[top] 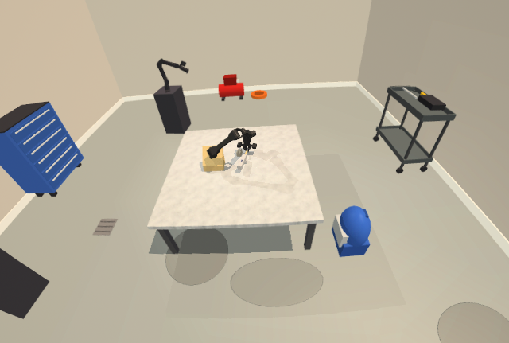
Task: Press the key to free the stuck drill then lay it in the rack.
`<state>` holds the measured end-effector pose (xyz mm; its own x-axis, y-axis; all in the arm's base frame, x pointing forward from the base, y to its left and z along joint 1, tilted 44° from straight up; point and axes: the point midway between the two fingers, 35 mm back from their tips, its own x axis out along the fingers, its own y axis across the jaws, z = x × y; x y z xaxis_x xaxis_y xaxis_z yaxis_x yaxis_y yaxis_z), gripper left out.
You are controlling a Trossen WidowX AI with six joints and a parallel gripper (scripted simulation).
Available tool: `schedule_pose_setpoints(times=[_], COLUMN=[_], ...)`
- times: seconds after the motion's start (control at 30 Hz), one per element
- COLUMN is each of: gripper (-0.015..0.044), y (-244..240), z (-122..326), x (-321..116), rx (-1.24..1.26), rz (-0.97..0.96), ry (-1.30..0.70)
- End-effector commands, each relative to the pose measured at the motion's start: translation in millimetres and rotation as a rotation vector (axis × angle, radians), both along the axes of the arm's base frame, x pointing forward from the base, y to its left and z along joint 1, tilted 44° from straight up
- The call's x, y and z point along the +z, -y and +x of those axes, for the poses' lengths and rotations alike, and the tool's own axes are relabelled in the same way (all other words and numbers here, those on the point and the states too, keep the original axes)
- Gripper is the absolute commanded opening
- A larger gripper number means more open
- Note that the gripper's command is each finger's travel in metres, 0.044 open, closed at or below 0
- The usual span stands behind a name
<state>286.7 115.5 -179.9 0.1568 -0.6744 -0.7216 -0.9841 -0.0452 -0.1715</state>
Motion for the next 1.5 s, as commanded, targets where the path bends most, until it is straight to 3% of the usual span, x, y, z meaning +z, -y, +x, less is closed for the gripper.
schedule_pose_setpoints(times=[0.0,1.47], gripper=[0.0000,0.0000], y=[-3,-24], z=[-1,-3], x=[-4,15], rx=[-0.003,-0.003], rz=[0.002,0.003], ry=[-0.002,-0.002])
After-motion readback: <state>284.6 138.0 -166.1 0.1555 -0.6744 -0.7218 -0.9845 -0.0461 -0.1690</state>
